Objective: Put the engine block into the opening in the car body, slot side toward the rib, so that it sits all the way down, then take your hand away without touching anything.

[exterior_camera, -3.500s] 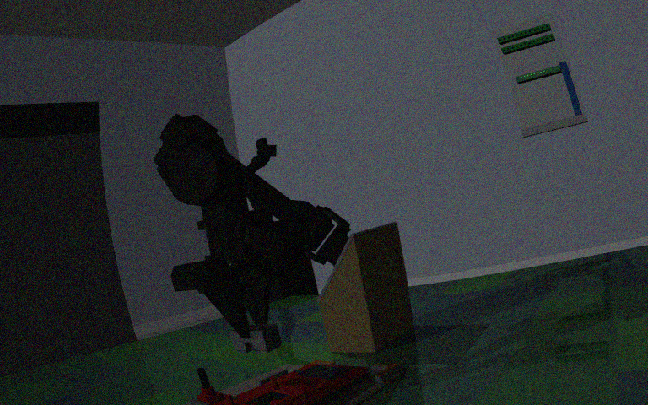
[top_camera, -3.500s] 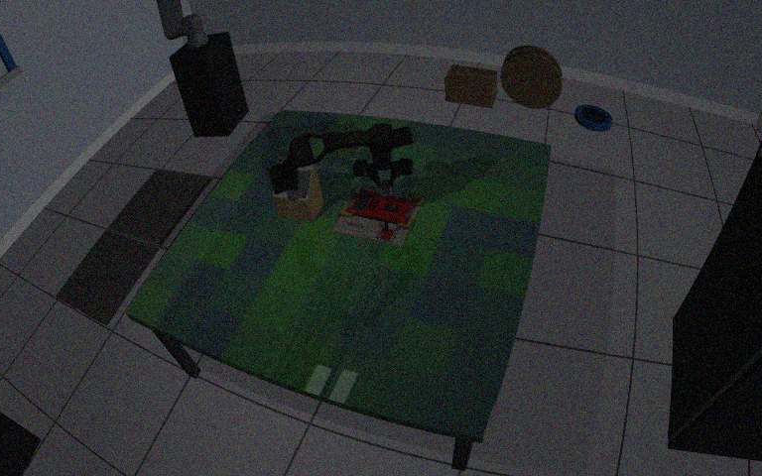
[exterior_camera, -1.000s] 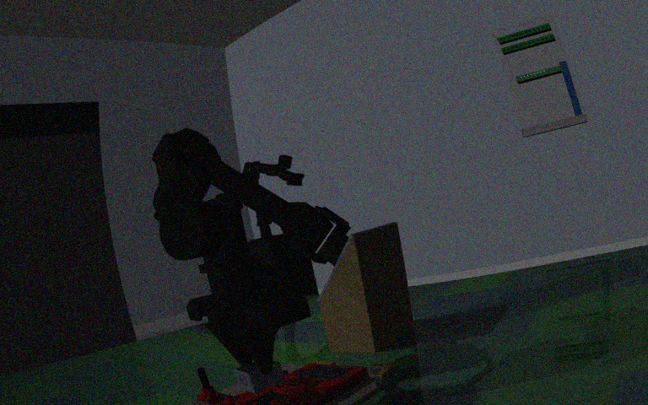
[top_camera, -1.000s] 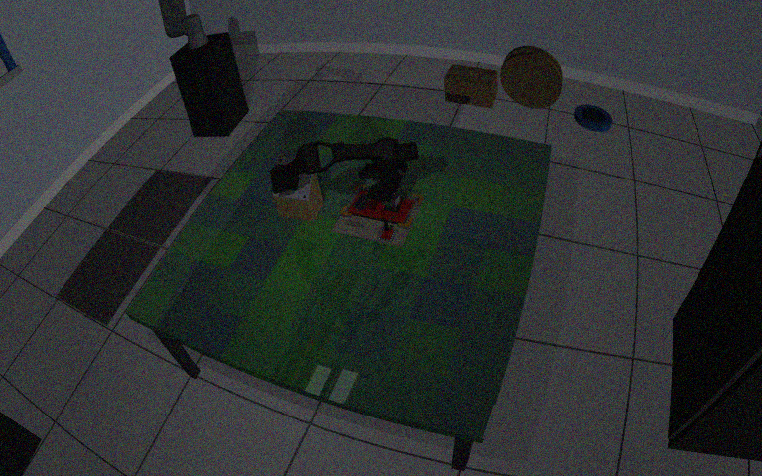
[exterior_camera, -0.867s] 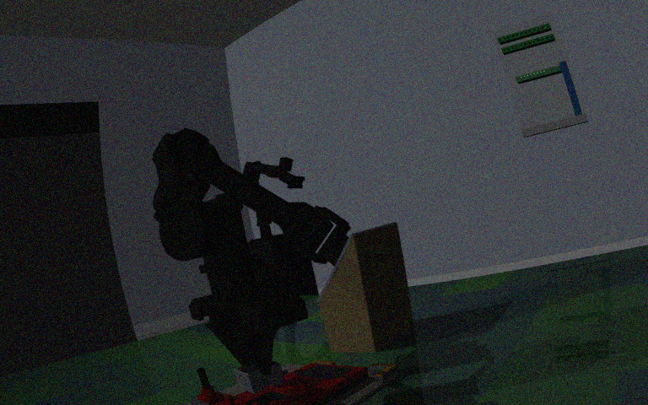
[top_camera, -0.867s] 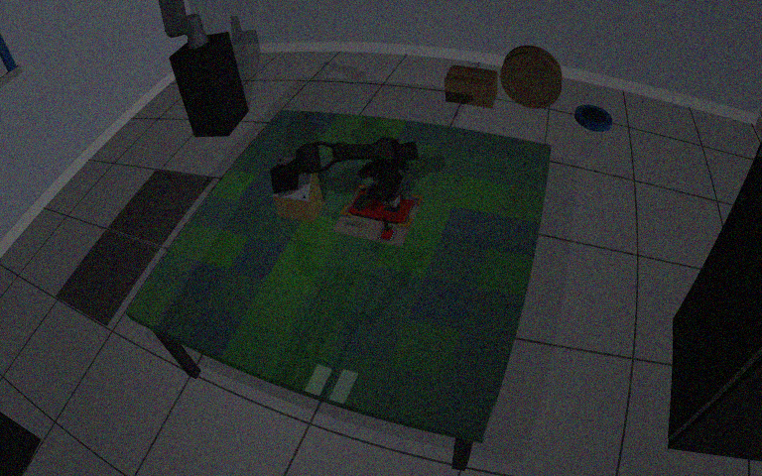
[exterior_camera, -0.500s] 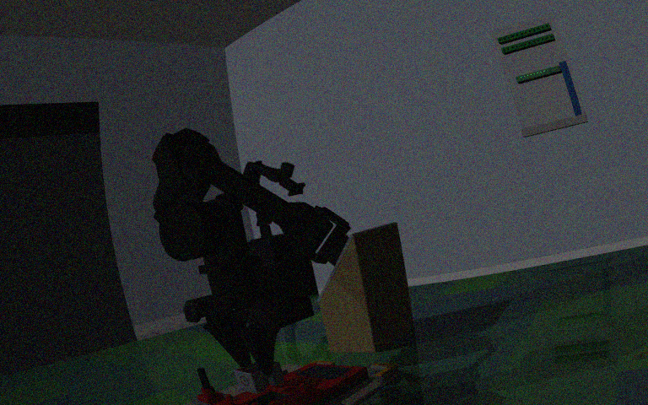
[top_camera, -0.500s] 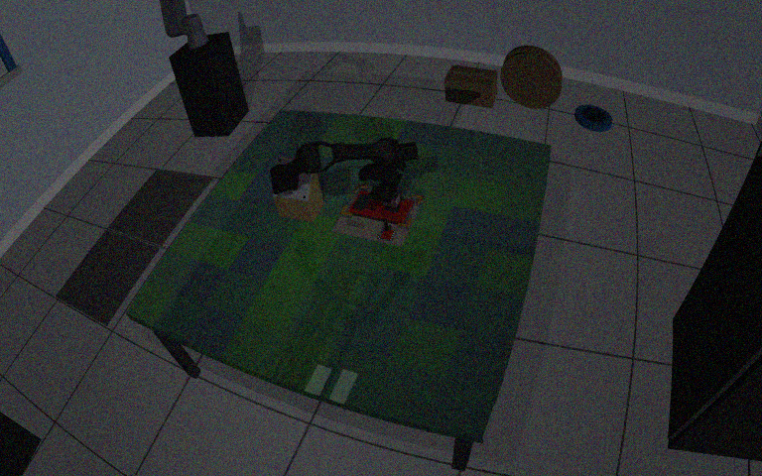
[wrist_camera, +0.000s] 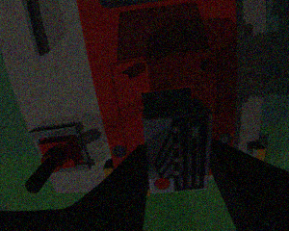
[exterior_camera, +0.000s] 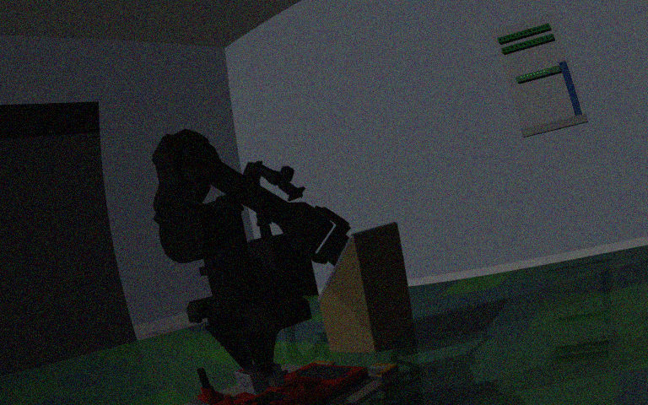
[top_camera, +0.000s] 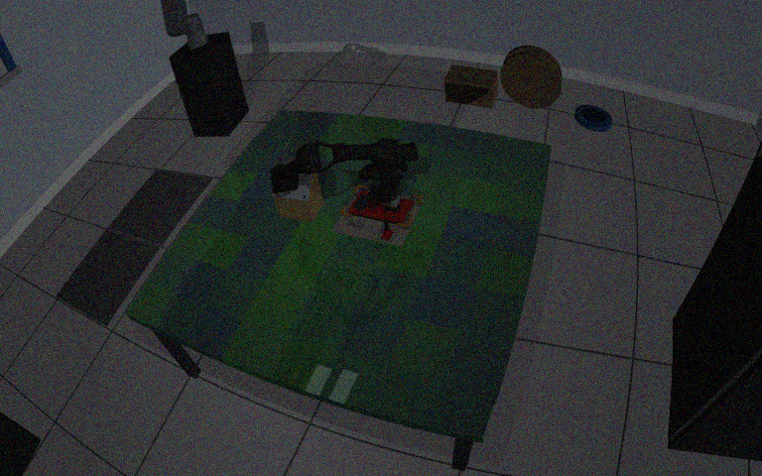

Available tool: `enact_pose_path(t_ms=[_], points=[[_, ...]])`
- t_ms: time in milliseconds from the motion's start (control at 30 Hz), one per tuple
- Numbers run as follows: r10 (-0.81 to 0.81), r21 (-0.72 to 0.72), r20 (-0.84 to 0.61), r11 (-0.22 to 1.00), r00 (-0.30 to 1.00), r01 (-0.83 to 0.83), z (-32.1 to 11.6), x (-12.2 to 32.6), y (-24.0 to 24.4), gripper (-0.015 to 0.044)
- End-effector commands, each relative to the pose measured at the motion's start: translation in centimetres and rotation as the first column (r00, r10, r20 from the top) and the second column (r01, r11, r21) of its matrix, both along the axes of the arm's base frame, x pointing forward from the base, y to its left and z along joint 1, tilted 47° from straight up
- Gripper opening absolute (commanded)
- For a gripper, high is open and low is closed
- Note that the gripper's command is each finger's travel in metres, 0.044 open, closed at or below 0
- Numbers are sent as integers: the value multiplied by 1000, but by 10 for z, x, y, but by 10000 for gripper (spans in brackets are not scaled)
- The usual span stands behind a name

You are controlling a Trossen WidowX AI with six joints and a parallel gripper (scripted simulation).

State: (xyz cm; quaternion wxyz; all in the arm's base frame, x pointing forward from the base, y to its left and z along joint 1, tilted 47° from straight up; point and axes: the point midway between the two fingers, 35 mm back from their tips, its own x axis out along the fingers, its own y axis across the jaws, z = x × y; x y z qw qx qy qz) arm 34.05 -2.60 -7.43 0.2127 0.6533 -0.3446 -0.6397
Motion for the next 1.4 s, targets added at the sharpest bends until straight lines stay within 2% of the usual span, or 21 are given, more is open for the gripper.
enact_pose_path(t_ms=[0, 267, 1367], points=[[-18, -7, 15, 1000, 1000, 18, -2, -1, -2, 159], [40, -1, -46, 999, 998, -40, -3, -1, -3, 159], [30, -3, -36, 1000, 999, -30, -8, -2, -8, 159]])
